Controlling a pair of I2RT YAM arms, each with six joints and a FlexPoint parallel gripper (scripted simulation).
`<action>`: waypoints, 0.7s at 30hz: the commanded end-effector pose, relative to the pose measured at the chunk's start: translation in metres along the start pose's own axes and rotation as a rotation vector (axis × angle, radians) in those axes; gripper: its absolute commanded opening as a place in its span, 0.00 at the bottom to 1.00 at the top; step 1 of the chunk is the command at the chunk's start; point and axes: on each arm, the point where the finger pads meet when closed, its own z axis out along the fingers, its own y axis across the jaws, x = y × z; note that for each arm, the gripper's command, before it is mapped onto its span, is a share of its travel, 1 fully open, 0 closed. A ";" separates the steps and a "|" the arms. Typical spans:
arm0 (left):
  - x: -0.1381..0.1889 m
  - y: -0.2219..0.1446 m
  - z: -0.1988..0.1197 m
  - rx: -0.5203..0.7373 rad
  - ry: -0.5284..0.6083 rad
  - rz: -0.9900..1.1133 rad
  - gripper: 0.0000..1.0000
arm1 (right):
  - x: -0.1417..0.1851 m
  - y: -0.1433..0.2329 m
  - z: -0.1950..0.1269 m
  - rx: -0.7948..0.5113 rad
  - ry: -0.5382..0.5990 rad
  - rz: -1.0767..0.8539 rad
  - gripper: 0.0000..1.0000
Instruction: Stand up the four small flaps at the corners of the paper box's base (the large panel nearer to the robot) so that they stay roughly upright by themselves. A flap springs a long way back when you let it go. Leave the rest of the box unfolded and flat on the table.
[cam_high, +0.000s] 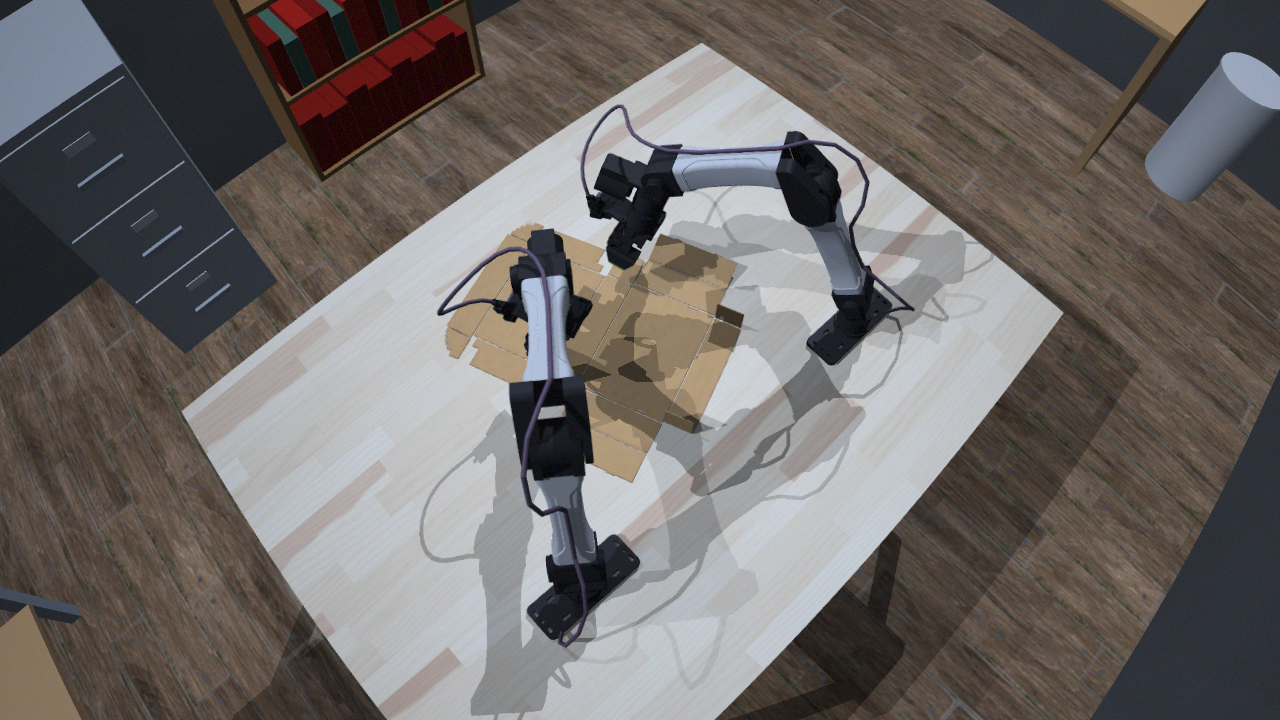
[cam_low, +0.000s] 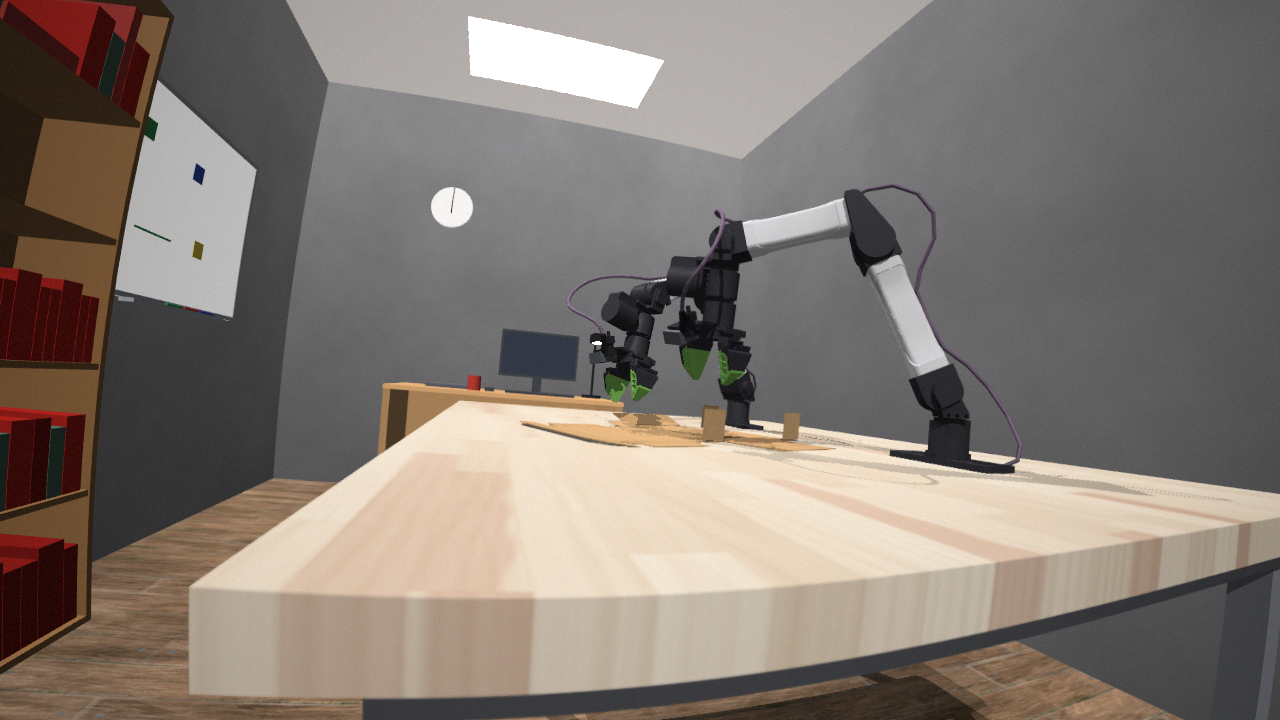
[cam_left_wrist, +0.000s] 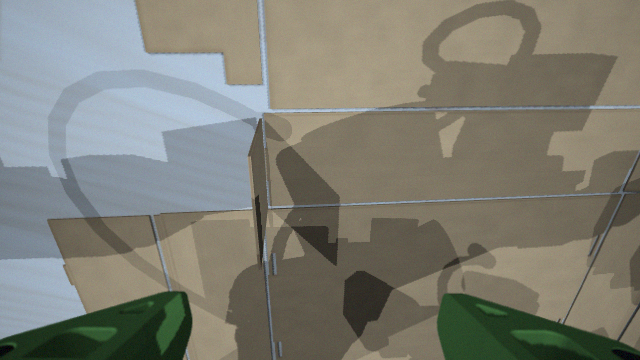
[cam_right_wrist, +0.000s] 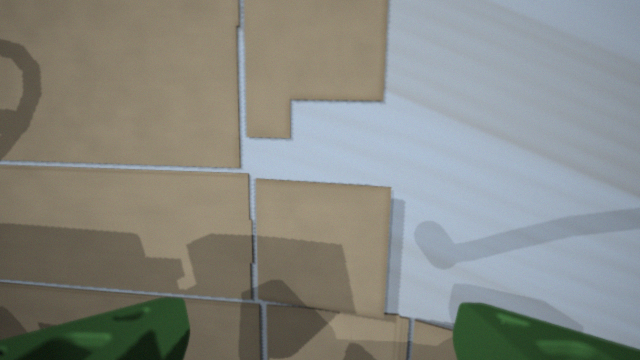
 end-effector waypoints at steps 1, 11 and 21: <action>-0.003 -0.002 -0.019 0.049 -0.026 0.002 0.77 | -0.020 0.001 -0.029 -0.009 -0.084 -0.007 0.77; 0.001 -0.003 0.021 0.006 0.001 0.001 0.77 | -0.006 0.001 0.002 0.000 -0.049 0.005 0.77; -0.001 -0.012 0.054 0.012 -0.005 -0.001 0.77 | 0.006 0.003 0.042 0.004 -0.027 0.003 0.77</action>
